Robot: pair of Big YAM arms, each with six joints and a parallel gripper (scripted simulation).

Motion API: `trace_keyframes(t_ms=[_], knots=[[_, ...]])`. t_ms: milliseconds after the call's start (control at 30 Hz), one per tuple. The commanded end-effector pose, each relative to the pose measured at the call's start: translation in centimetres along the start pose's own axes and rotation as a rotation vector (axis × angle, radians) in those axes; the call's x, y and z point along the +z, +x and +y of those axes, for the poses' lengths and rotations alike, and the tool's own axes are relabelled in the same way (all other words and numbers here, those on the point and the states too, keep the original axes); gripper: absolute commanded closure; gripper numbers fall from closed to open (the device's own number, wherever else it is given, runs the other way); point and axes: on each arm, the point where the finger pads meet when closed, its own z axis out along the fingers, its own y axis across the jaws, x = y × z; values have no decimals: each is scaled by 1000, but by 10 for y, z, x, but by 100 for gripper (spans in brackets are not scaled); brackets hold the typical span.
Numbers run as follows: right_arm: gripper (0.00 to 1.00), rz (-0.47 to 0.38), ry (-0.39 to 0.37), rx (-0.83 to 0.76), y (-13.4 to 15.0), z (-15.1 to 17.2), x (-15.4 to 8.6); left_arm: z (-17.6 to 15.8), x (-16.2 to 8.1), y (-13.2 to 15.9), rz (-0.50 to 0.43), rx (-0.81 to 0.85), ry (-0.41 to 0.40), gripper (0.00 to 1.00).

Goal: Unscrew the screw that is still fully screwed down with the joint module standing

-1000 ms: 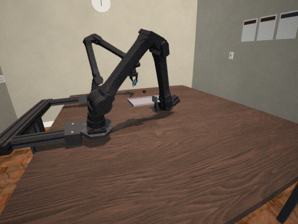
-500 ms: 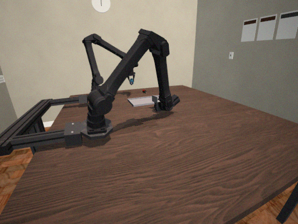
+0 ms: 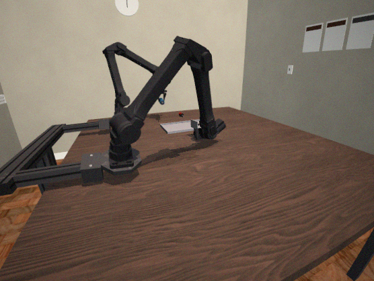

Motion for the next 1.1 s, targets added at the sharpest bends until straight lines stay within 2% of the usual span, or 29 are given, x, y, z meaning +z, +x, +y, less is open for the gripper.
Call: trace_keyframes(t_ms=[0,100,733,833,900,1033,1067], knots=[[41,-10,14,-23,-9,-11,0,-9,-38,-28,-38,-90,47,58],[41,-10,14,-23,-9,-11,0,-15,-40,-19,-34,-65,55,58],[41,-10,14,-23,-9,-11,0,-19,-36,-20,-30,-71,51,58],[41,-10,14,-23,-9,-11,0,-20,-21,-27,-32,-82,47,58],[41,-10,14,-23,-9,-11,0,-1,2,-14,-4,-69,0,58],[41,-10,14,-23,-9,-11,0,-13,-7,-21,-28,-61,42,58],[41,-10,14,-23,-9,-11,0,-10,-1,-18,-23,-59,34,58]])
